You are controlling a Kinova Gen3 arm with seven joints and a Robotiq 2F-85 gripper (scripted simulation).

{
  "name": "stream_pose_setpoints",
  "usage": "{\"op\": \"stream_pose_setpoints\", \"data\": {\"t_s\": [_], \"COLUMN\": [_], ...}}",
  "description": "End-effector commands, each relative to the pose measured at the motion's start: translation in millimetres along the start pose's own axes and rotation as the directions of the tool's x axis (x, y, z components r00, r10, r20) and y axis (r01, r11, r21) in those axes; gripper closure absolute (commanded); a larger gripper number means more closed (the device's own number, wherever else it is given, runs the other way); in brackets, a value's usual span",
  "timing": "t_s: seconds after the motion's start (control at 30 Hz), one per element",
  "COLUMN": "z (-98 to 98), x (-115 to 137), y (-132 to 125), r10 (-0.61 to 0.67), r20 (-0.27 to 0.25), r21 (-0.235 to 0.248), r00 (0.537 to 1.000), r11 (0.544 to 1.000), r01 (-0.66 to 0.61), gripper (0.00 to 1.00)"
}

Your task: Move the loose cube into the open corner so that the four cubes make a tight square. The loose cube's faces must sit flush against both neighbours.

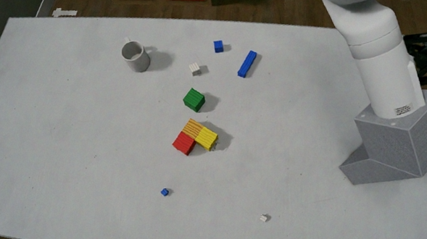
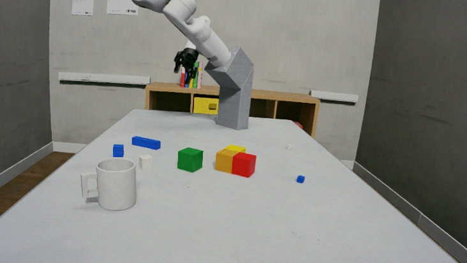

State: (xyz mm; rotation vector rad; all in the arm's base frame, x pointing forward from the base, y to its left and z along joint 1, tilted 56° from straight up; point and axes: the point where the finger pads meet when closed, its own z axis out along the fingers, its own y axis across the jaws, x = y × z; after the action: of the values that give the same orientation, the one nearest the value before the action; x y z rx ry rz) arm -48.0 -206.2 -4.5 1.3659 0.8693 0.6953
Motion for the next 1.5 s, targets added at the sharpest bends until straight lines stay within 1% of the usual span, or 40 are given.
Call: {"op": "stream_pose_setpoints", "data": {"t_s": [0.0,0.03,0.07,0.1,0.17,0.2,0.23,0.27,0.47,0.5,0.77,0.8,0.97,1.0,1.2,1.23,1.43,1.47], "z": [-23.0,-31.6,-31.6,-40.6,-40.6,-49.9,-49.9,-59.5,-59.5,-69.5,-69.5,-77.7,-77.7,-84.7,-84.7,-91.9,-91.9,-99.1], "x": [-6,-6,-6,-7,-7,-7,-7,-6,-6,-6,-6,-3,-3,1,1,5,5,9], "y": [-14,-19,-19,-25,-25,-30,-30,-34,-34,-39,-39,-43,-43,-45,-45,-48,-48,-50], "r10": [0.014,0.023,0.023,0.031,0.031,0.040,0.040,0.049,0.049,0.058,0.058,0.053,0.053,0.039,0.039,0.026,0.026,0.013], "r20": [0.035,0.047,0.047,0.059,0.059,0.072,0.072,0.086,0.086,0.101,0.101,0.107,0.107,0.107,0.107,0.107,0.107,0.106], "r21": [0.069,0.095,0.095,0.121,0.121,0.147,0.147,0.173,0.173,0.199,0.199,0.221,0.221,0.241,0.241,0.261,0.261,0.281], "r00": [0.999,0.999,0.999,0.998,0.998,0.997,0.997,0.995,0.995,0.993,0.993,0.993,0.993,0.993,0.993,0.994,0.994,0.994], "r11": [0.997,0.995,0.995,0.992,0.992,0.988,0.988,0.983,0.983,0.977,0.977,0.972,0.972,0.968,0.968,0.964,0.964,0.959], "r01": [-0.016,-0.027,-0.027,-0.038,-0.038,-0.051,-0.051,-0.064,-0.064,-0.077,-0.077,-0.076,-0.076,-0.064,-0.064,-0.053,-0.053,-0.042], "gripper": [0.00,0.00,0.00,0.00,0.00,0.00,0.00,0.00,0.00,0.00,0.00,0.00,0.00,0.00,0.00,0.00,0.00,0.00]}}
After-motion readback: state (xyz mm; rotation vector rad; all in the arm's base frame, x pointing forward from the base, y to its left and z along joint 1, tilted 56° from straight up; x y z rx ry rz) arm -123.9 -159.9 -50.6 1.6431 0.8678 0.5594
